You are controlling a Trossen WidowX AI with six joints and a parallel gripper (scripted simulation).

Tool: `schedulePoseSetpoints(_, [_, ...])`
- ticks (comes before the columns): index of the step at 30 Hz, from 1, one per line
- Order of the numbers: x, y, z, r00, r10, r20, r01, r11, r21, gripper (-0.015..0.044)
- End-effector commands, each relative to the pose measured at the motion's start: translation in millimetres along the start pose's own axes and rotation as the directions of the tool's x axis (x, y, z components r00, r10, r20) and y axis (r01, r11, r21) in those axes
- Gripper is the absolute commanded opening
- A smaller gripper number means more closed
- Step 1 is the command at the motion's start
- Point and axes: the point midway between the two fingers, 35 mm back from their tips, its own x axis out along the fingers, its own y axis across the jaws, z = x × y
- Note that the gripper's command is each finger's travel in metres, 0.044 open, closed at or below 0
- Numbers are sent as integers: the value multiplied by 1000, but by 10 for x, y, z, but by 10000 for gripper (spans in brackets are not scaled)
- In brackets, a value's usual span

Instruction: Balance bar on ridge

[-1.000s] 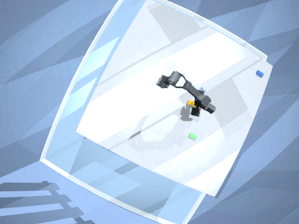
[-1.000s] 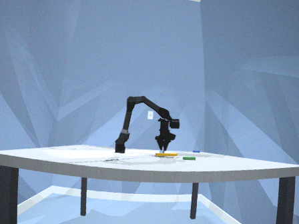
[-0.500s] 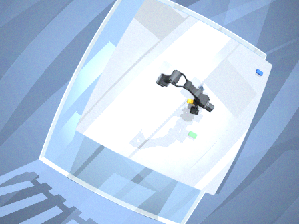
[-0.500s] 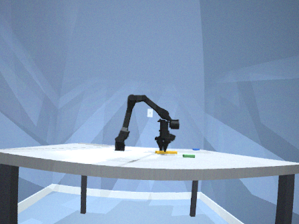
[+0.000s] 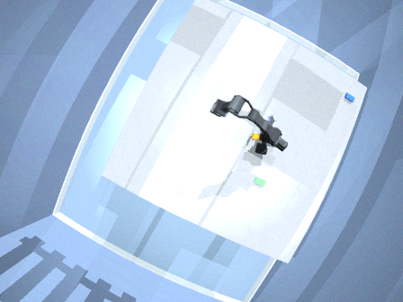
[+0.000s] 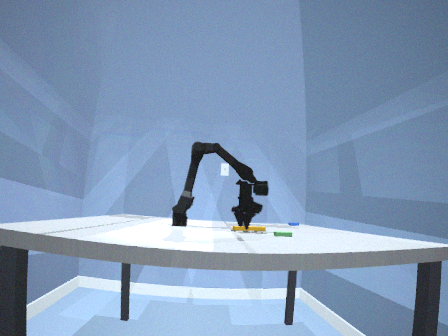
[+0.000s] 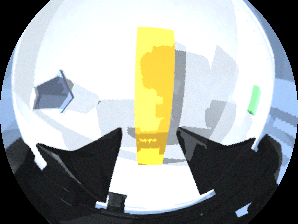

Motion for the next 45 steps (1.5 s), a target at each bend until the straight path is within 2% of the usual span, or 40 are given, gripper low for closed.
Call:
schedulePoseSetpoints(1, [5,-7,-2,1000,-4,-1,4,1000,-4,315])
schedulePoseSetpoints(2, [5,-7,-2,1000,-4,-1,4,1000,-4,315])
schedulePoseSetpoints(8, [0,0,0,1000,0,0,0,1000,0,157])
schedulePoseSetpoints(16, [0,0,0,1000,0,0,0,1000,0,104])
schedulePoseSetpoints(20, [-61,-4,11,1000,0,0,0,1000,0,0])
schedulePoseSetpoints(45, [-699,-16,35,1000,-3,0,3,1000,-3,0])
